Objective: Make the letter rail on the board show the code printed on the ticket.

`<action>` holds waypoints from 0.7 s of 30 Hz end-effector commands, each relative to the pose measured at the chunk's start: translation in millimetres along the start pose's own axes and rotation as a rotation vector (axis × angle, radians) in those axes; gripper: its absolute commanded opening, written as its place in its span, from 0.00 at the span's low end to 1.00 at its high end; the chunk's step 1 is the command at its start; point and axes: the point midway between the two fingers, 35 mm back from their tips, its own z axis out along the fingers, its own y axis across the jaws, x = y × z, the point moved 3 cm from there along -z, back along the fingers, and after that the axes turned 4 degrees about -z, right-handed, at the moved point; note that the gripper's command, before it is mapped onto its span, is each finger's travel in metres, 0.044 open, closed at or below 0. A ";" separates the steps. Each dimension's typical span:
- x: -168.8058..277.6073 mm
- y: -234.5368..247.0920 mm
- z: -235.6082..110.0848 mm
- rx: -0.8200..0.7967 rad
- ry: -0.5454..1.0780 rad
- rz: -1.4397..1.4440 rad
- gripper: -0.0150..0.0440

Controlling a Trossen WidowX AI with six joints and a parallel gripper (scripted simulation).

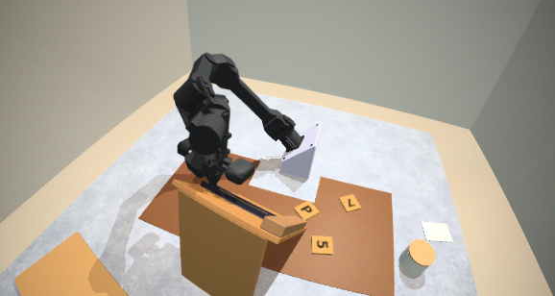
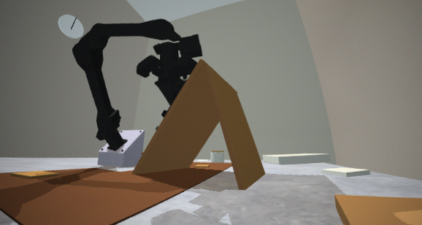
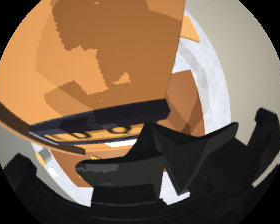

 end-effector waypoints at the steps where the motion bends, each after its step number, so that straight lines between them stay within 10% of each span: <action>1: -0.8 2.8 -0.6 -0.003 -0.003 0.003 0.25; 21: 15.4 2.2 -17.0 -0.004 -0.001 0.002 0.25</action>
